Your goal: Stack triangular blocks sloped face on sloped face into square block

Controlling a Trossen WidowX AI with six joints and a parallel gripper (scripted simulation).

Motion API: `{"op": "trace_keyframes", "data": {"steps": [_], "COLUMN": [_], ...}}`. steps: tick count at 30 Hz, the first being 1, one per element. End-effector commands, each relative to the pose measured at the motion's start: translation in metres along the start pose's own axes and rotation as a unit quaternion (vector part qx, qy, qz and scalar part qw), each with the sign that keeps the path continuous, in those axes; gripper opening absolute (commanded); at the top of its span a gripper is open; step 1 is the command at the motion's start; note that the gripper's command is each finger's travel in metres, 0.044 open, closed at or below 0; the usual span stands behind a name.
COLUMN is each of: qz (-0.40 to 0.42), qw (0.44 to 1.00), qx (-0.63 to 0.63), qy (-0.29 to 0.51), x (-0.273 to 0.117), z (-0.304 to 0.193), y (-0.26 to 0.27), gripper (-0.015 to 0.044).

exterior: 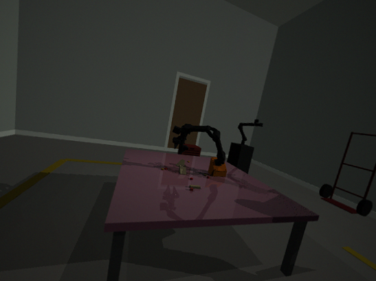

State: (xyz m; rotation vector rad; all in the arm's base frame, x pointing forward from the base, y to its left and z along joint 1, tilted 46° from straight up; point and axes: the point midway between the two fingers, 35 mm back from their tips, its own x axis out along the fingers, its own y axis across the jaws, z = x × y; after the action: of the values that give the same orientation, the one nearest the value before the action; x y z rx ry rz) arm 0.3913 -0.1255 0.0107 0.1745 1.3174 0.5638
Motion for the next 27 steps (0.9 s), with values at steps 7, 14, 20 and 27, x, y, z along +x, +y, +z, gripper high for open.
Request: {"op": "trace_keyframes", "data": {"steps": [7,14,20,27], "qz": [0.143,0.144,0.144,0.144], "qw": [0.988,0.988,0.988,0.988], "qx": [0.058,0.059,0.059,0.059], "qy": [0.015,0.014,0.014,0.014], "x": [0.074,0.075,0.084,0.095], "z": [-0.114,-0.115,-0.115,-0.115], "y": [-0.052,-0.052,-0.05,-0.048], "gripper": [0.044,0.044,0.044,0.044]}}
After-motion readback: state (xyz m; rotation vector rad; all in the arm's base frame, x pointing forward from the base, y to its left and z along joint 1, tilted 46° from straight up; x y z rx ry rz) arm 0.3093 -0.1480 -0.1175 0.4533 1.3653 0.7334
